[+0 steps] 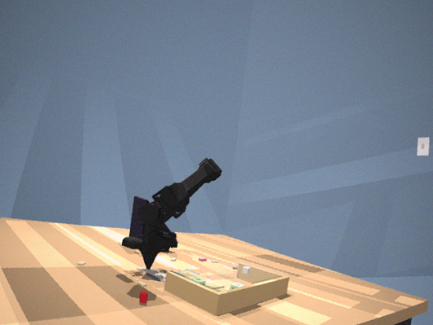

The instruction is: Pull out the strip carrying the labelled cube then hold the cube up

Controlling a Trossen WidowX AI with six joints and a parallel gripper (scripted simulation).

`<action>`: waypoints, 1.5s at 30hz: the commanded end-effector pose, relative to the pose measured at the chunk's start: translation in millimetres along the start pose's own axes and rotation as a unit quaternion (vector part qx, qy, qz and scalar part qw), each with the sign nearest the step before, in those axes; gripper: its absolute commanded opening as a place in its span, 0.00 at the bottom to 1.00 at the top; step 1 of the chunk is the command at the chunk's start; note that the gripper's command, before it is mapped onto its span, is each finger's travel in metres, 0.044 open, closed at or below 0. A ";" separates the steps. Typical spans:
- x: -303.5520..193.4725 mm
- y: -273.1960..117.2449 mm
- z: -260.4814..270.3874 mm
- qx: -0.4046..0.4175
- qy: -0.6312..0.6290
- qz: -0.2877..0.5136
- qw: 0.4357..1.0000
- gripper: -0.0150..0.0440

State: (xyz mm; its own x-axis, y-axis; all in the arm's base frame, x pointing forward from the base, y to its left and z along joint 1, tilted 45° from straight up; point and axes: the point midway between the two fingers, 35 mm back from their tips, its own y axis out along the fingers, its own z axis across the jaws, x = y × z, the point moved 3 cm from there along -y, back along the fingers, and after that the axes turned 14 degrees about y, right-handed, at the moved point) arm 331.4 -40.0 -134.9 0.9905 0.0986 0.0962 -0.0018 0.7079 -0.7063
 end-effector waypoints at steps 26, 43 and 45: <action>-50.0 3.4 -9.3 0.000 0.005 0.011 1.000 0.25; -76.6 2.7 -15.2 -0.001 0.005 0.012 1.000 0.25; -79.8 2.7 -15.9 -0.001 0.005 0.012 1.000 0.25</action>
State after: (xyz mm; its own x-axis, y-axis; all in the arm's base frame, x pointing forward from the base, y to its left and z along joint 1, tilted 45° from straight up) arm 265.5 -60.4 -152.5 0.9909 0.0968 0.0931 -0.0016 0.7017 -0.7125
